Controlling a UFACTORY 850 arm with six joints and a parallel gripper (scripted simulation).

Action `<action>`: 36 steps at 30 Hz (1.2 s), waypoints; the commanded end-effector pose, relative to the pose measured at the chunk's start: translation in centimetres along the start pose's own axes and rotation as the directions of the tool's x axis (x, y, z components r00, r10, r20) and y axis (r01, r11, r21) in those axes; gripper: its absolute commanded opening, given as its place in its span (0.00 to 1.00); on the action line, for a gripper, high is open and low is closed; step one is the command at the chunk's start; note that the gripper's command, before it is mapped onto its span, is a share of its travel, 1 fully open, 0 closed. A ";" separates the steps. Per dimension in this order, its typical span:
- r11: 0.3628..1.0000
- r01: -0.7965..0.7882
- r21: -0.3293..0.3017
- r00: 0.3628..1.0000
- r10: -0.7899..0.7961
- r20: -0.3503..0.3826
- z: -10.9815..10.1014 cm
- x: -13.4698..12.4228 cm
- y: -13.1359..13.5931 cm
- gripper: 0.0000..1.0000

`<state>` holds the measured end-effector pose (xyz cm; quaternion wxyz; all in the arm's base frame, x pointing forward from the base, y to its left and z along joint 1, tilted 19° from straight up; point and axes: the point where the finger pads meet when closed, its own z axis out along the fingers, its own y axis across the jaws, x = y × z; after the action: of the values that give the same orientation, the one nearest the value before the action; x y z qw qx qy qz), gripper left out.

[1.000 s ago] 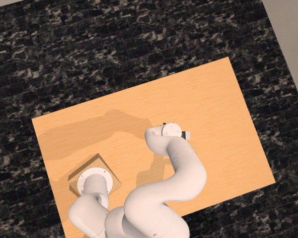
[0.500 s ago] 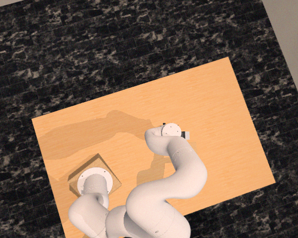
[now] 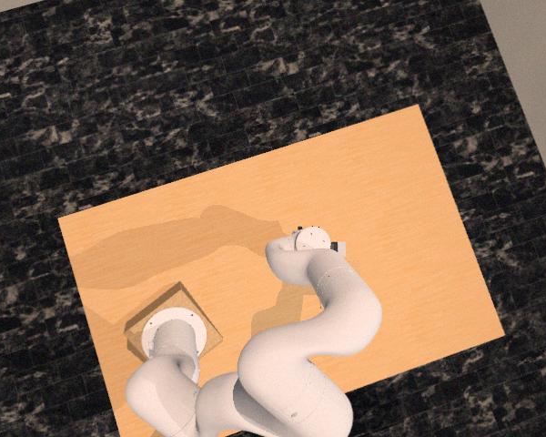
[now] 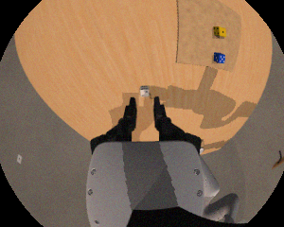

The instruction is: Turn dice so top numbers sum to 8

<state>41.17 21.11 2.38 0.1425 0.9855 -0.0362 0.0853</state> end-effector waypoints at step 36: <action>1.000 0.000 0.001 1.000 0.000 -0.002 2.2 0.1 0.0 0.31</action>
<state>41.51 20.47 0.27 0.1424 0.9854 -0.0361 0.0857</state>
